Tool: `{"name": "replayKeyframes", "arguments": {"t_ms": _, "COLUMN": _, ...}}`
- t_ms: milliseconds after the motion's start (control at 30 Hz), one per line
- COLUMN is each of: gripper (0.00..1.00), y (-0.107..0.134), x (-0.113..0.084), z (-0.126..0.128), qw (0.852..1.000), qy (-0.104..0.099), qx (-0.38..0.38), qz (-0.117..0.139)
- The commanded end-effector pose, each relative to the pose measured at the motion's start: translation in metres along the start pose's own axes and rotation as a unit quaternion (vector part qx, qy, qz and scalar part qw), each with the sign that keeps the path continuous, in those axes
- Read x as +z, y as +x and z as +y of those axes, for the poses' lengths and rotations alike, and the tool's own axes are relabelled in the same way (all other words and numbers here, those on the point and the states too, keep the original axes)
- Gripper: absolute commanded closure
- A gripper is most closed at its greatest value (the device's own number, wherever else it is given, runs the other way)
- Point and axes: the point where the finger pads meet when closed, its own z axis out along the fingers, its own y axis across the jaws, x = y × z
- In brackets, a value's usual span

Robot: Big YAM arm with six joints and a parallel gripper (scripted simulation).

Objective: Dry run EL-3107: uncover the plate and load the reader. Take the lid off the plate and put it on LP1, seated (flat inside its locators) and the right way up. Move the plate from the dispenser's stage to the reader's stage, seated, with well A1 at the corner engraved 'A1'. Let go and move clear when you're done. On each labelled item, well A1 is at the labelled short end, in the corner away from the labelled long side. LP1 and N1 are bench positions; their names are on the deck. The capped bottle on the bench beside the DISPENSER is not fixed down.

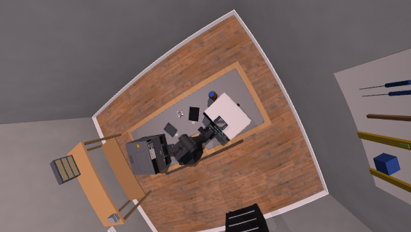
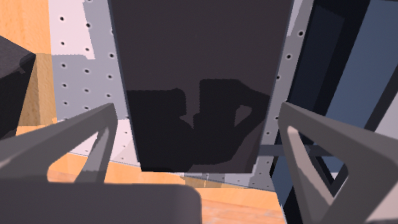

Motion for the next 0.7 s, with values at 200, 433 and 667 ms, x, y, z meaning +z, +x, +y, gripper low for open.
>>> {"name": "replayKeyframes", "arguments": {"t_ms": 200, "gripper": 0.0, "y": -0.003, "x": 0.003, "z": 0.002, "qw": 1.0, "qy": -0.001, "qx": 0.001, "qz": 0.0}}
{"name": "replayKeyframes", "arguments": {"t_ms": 433, "gripper": 0.0, "y": -0.003, "x": 0.006, "z": 0.005, "qw": 1.0, "qy": -0.003, "qx": 0.001, "qz": 0.0}}
{"name": "replayKeyframes", "arguments": {"t_ms": 667, "gripper": 0.0, "y": -0.004, "x": 0.003, "z": -0.002, "qw": 1.0, "qy": 0.007, "qx": 0.0, "qz": 0.0}}
